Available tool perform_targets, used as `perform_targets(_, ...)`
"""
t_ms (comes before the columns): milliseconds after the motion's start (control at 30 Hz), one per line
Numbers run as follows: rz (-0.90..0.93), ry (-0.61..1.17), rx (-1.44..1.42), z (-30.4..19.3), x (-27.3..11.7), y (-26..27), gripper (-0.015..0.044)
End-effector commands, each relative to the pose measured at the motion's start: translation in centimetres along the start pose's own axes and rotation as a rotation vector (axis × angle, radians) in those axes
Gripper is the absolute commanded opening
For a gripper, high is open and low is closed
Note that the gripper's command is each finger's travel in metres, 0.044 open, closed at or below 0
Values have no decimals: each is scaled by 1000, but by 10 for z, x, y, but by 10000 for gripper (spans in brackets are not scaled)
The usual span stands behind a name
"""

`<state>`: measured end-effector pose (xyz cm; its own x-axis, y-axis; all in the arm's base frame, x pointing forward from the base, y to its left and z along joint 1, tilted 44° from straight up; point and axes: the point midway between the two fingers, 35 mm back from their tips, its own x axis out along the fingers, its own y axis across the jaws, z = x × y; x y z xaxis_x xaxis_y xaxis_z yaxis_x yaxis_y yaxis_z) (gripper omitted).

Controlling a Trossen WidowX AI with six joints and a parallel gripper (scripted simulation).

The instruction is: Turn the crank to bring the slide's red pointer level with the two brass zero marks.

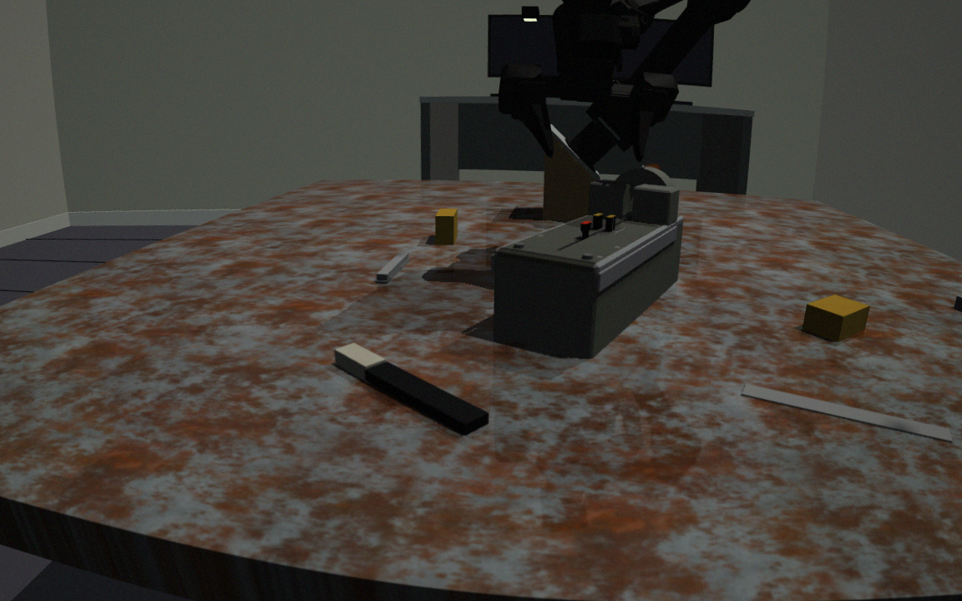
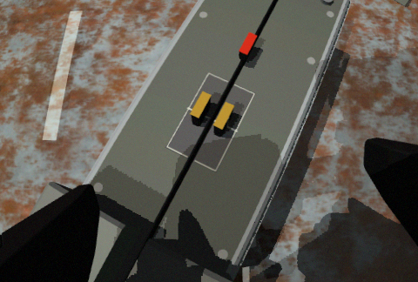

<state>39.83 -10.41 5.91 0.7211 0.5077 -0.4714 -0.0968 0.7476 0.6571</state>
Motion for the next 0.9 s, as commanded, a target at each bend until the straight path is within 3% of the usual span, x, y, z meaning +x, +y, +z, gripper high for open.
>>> perform_targets(0, -10, -13, 2, 1, -1, -3, 440)
perform_targets(467, -10, -13, 2, 2, -2, -3, 440)
perform_targets(867, -15, -8, 8, 33, -43, -1, 440)
